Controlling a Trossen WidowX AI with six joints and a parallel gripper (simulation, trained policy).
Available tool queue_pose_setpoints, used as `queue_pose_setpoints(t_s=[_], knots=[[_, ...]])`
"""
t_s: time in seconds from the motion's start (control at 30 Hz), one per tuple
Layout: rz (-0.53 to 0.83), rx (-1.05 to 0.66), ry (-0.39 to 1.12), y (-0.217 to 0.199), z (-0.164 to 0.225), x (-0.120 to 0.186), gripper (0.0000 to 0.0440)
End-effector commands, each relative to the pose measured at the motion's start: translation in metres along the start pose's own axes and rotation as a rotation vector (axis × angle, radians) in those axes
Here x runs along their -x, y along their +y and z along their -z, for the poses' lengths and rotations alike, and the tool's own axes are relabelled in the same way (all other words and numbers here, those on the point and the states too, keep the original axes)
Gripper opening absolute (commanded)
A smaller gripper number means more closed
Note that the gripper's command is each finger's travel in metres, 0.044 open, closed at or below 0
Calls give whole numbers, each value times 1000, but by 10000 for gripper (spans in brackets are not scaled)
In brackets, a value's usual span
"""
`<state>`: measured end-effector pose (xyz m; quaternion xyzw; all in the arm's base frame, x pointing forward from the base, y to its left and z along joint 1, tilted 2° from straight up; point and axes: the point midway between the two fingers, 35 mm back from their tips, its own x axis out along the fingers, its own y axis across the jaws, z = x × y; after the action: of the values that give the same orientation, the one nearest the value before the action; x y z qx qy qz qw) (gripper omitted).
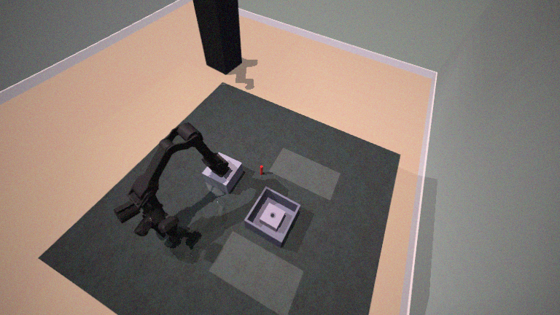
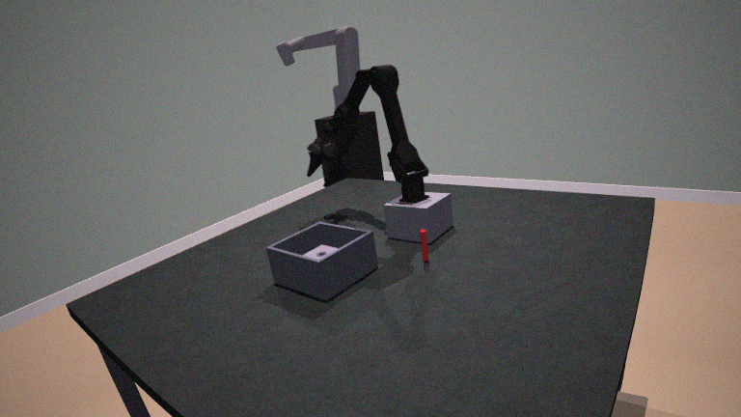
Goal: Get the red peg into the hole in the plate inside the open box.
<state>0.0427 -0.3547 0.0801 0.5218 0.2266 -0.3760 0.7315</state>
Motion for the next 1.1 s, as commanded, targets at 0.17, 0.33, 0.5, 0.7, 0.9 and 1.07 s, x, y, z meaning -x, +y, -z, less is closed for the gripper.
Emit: queue_pose_setpoints(t_s=[0.17, 0.33, 0.5, 0.7, 0.9, 1.07], knots=[[71, 111, 162, 78, 21, -34, 440], [108, 172, 235, 117, 41, -46, 440], [146, 233, 301, 152, 67, -54, 440], [190, 306, 373, 190, 103, -56, 440], [234, 378, 439, 222, 145, -52, 440], [271, 435, 490, 242, 182, -44, 440]])
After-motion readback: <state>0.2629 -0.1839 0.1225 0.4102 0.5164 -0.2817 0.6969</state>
